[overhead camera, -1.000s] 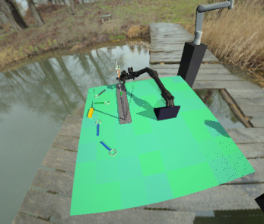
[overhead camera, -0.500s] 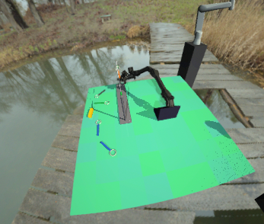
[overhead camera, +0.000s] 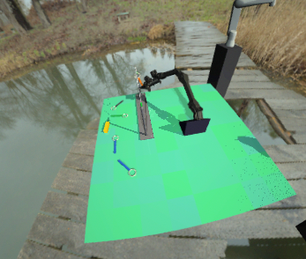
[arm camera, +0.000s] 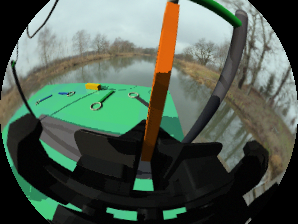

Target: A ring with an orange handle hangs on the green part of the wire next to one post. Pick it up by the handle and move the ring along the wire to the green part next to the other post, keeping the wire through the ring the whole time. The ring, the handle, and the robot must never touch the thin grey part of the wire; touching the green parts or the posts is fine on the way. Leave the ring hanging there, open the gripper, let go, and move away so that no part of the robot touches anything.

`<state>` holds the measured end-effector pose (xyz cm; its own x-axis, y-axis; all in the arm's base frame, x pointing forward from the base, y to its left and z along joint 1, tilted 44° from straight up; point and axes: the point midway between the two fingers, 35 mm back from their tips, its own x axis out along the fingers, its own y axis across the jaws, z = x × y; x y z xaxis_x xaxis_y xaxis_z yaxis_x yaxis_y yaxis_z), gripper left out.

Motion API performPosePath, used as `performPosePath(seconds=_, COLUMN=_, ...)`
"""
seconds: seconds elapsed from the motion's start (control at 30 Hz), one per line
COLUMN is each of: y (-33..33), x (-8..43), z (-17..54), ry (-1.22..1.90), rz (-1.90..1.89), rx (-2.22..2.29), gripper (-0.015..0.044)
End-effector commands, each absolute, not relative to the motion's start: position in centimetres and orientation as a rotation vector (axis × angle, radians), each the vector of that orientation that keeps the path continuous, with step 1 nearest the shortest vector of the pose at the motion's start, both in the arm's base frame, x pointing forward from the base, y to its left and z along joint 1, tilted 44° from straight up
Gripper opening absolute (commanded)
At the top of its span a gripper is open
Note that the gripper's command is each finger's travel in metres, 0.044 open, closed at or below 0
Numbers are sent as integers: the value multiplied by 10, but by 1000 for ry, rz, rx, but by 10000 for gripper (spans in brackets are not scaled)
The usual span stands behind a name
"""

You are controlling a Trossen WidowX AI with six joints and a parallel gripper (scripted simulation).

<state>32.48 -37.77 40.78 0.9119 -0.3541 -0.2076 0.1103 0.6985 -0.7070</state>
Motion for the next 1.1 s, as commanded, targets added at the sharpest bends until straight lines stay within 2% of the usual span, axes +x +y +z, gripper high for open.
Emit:
performPosePath(seconds=0.0, y=-368, x=317, z=407, ry=411, rz=-285, rx=-747, gripper=-150)
performPosePath(seconds=0.27, y=-352, x=304, z=401, ry=529, rz=-321, rx=-688, gripper=-150)
performPosePath(seconds=1.07, y=-299, x=313, z=363, ry=518, rz=-219, rx=-329, gripper=-150)
